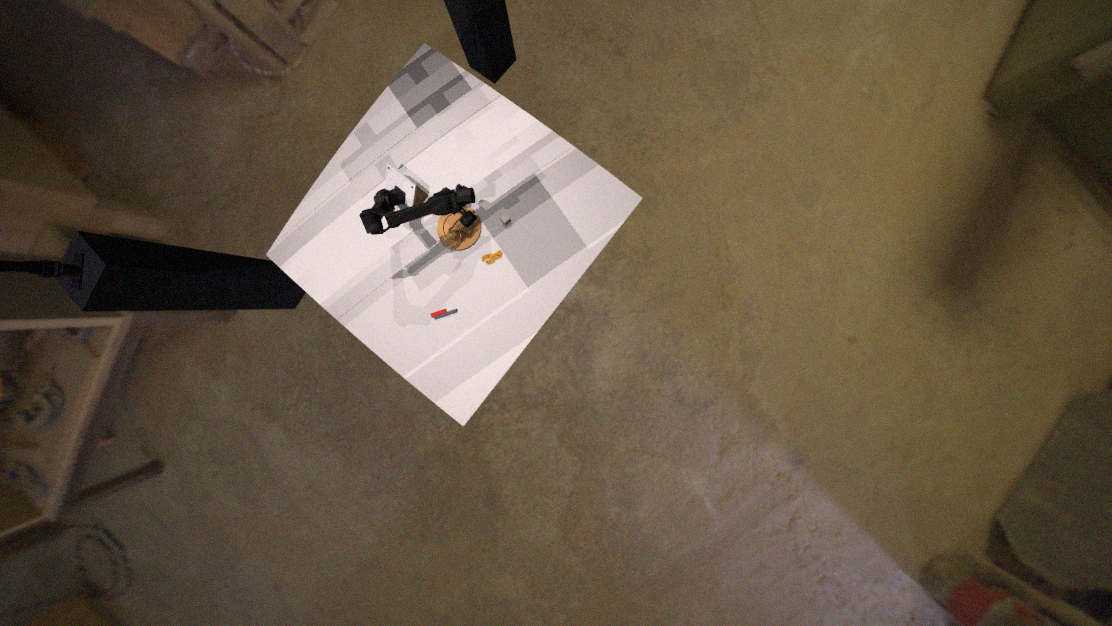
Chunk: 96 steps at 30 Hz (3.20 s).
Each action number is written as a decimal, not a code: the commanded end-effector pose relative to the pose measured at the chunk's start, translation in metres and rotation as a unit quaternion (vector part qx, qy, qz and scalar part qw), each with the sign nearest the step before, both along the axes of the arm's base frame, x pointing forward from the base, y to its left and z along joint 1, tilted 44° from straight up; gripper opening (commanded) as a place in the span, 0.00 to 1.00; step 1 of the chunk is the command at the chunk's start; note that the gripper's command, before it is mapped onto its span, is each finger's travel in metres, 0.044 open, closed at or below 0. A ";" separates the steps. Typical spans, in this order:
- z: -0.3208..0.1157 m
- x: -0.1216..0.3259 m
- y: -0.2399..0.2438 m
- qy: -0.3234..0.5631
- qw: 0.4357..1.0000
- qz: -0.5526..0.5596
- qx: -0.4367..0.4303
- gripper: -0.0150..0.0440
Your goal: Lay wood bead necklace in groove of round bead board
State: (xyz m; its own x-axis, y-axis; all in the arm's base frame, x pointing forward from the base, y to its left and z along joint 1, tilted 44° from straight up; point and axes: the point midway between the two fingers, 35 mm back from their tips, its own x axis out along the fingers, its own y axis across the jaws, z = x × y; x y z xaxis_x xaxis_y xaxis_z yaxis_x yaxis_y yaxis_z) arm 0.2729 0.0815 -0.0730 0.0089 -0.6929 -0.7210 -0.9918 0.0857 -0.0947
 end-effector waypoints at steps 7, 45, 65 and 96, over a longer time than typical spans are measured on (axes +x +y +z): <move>0.000 -0.001 0.001 0.000 1.000 -0.002 0.002 1.00; 0.005 0.002 -0.009 0.025 0.999 0.025 0.002 0.46; 0.002 0.001 -0.010 0.026 0.999 0.023 0.004 0.25; 0.007 0.001 -0.007 0.026 0.999 0.024 0.001 0.25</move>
State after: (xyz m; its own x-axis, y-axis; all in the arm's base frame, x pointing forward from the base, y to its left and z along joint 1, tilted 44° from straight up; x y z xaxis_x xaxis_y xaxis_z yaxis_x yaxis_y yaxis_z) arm 0.2732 0.0716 -0.0680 0.0004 -0.6904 -0.7234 -0.9985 0.0391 -0.0379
